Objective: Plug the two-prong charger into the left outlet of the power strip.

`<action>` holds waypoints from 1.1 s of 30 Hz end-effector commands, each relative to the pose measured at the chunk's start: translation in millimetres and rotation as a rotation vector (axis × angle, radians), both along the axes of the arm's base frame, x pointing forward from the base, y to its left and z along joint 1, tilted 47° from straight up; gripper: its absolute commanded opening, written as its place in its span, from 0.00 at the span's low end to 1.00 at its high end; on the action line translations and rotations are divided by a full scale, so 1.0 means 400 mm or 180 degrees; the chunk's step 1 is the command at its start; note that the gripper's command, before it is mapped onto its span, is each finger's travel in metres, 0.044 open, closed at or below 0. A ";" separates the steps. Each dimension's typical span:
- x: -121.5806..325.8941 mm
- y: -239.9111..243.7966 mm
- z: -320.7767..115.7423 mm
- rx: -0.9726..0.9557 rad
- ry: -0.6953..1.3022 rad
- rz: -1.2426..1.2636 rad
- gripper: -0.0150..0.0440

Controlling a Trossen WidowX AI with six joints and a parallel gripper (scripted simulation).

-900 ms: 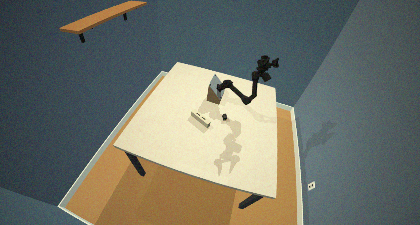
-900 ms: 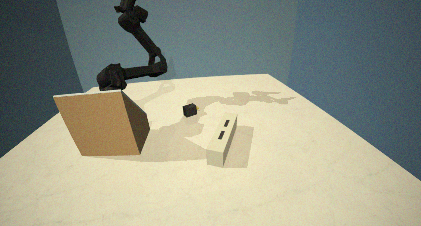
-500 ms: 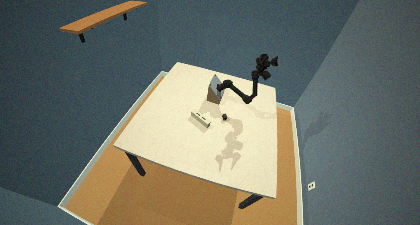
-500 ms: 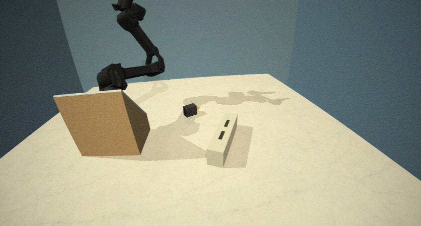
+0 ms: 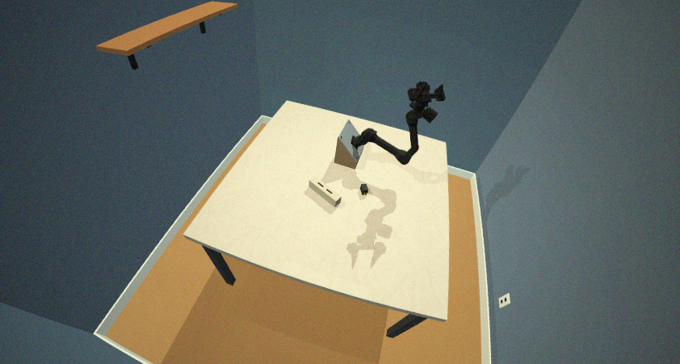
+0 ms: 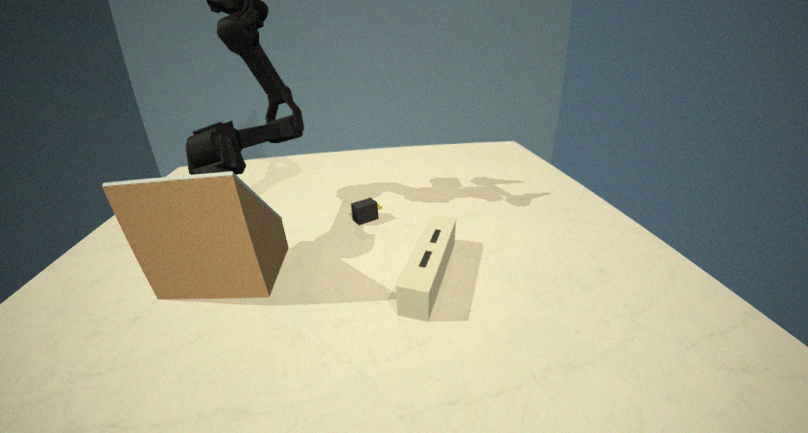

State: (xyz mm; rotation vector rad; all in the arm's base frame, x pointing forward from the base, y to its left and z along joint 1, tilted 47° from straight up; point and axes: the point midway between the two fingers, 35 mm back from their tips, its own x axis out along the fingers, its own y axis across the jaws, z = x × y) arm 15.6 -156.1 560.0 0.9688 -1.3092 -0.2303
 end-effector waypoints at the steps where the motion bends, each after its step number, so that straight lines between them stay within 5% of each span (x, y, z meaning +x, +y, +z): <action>1: 0.000 -0.038 -0.022 0.0124 0.0061 -0.0008 1.00; 33: 0.171 -0.281 -0.242 0.0972 0.1195 0.0354 1.00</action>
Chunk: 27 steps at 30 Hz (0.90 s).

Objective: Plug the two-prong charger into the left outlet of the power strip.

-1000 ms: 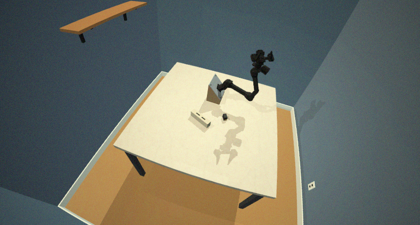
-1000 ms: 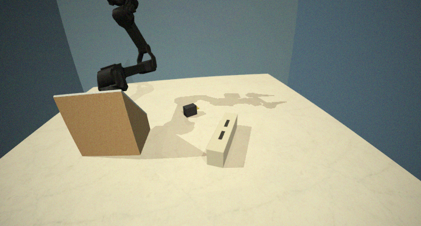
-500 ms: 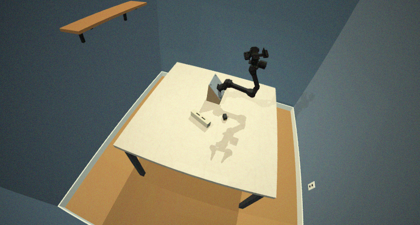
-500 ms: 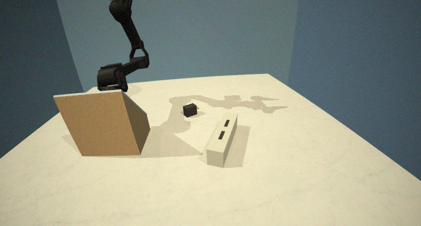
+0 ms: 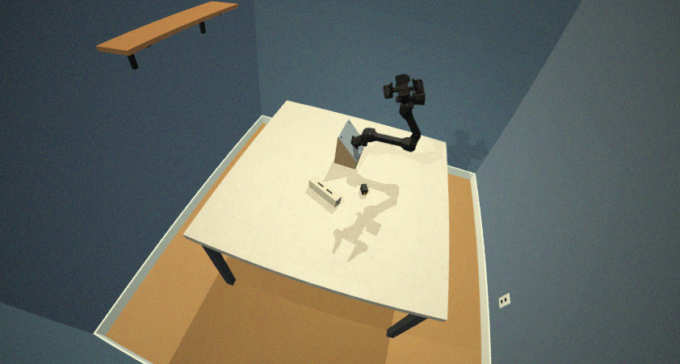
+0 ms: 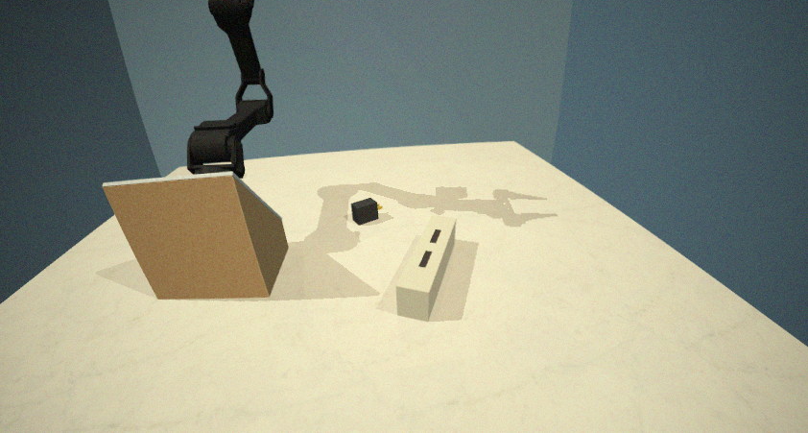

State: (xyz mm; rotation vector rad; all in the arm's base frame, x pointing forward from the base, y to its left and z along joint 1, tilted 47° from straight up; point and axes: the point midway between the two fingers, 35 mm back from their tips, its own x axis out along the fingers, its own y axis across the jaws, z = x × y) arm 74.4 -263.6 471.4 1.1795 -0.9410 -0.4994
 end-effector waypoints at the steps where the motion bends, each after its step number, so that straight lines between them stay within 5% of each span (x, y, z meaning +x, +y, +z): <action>1: 0.033 -0.017 -0.029 0.0062 0.0183 0.0098 1.00; 27: 0.270 -0.035 -0.242 0.0236 0.1361 0.0939 1.00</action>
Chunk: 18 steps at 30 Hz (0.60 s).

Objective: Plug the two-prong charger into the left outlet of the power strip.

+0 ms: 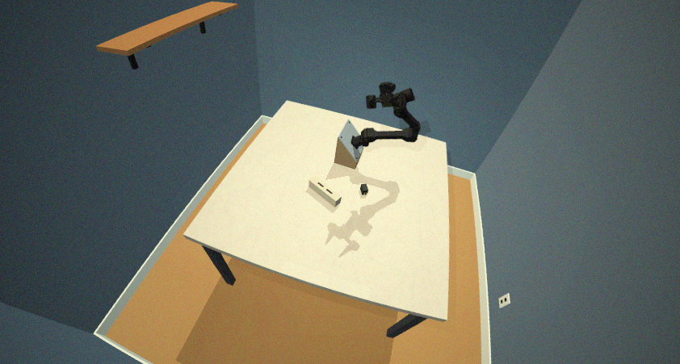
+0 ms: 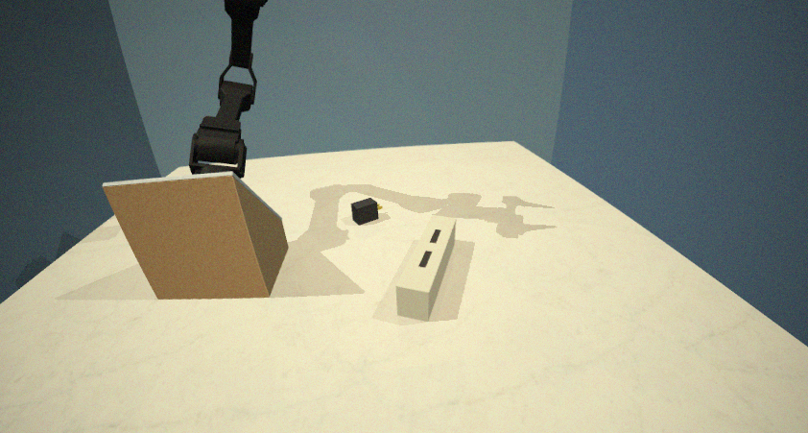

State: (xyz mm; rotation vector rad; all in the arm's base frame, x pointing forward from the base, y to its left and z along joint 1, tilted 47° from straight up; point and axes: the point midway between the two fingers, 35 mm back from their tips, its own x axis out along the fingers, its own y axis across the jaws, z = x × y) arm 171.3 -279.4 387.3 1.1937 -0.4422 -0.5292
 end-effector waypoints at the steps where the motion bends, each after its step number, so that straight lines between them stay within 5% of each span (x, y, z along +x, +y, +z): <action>1: 0.038 0.007 -0.041 0.0022 0.0196 0.0170 1.00; 18: 0.196 0.091 -0.208 -0.0041 0.1034 0.1023 1.00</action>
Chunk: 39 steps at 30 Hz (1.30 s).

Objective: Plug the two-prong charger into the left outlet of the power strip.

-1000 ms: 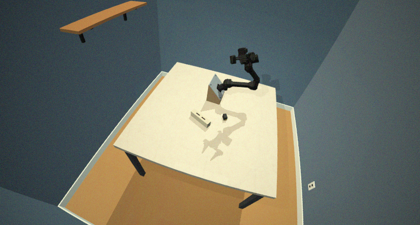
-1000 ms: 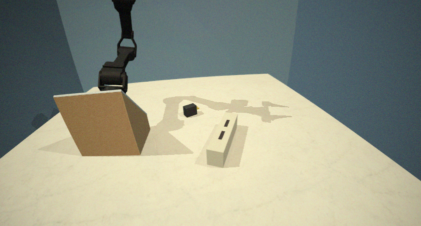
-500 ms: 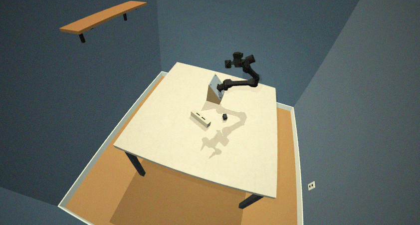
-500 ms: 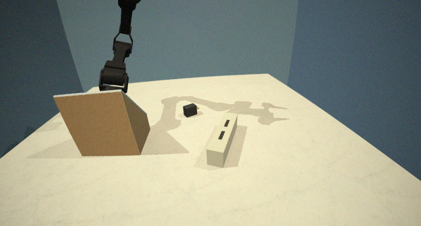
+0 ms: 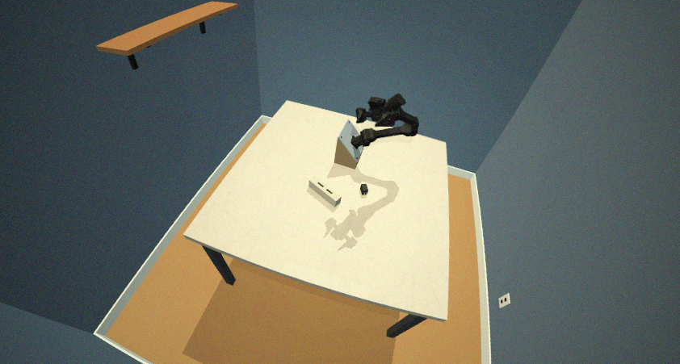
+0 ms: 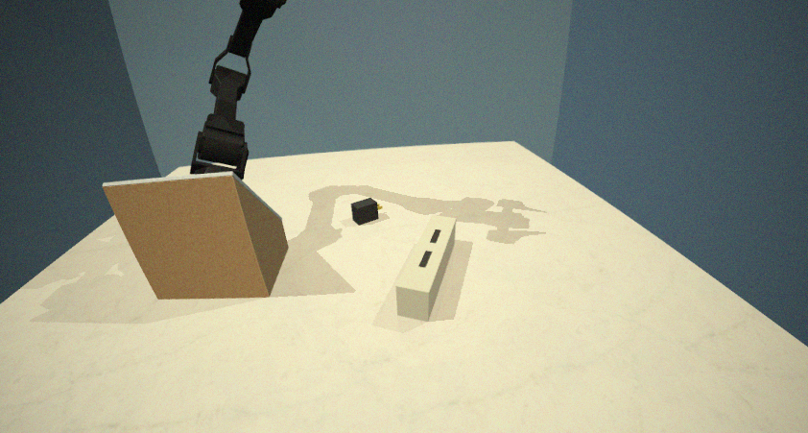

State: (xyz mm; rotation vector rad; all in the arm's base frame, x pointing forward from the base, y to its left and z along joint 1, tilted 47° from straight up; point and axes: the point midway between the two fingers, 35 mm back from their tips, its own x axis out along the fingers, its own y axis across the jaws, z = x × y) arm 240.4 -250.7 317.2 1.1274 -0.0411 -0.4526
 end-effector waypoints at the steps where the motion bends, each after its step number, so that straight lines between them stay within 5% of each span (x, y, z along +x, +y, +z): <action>1: 0.032 0.027 -0.042 -0.0013 0.0181 0.0224 1.00; 39: 0.191 0.423 -0.372 -0.0576 0.1540 0.2868 1.00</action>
